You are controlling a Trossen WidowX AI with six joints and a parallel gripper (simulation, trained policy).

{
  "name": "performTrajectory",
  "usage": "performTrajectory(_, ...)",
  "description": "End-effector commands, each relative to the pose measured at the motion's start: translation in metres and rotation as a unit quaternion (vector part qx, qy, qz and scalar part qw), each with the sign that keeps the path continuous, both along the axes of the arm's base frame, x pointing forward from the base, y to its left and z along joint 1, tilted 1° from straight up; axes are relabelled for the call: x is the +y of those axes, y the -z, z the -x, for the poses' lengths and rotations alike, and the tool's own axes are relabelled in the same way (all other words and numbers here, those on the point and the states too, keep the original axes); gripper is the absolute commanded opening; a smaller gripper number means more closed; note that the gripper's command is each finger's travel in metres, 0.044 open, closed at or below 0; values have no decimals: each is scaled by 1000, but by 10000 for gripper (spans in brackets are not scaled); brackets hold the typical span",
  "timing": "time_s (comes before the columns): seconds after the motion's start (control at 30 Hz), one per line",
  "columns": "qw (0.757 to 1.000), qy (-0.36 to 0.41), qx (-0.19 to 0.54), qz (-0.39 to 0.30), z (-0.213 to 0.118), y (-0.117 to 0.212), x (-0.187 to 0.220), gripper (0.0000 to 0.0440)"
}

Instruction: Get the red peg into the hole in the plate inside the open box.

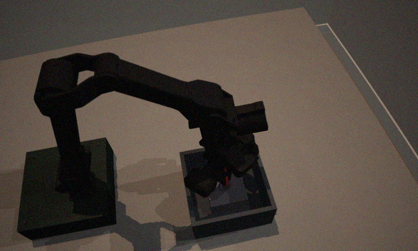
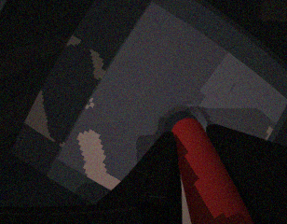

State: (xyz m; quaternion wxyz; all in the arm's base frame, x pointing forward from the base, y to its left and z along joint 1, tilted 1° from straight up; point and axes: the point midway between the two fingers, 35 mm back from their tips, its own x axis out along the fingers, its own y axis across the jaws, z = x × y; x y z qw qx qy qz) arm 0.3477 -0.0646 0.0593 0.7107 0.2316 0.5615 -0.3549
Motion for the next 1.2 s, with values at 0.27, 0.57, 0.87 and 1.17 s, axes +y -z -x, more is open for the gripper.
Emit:
performTrajectory(0.27, 999, -32, 18, -30, -12, 14, -11, 219)
performTrajectory(0.57, 997, -42, -2, -62, -47, -3, -15, 440)
performTrajectory(0.87, 993, -67, -36, -95, -84, -26, -8, 440)
performTrajectory(1.17, 989, -80, -59, -106, -101, -37, -2, 440)
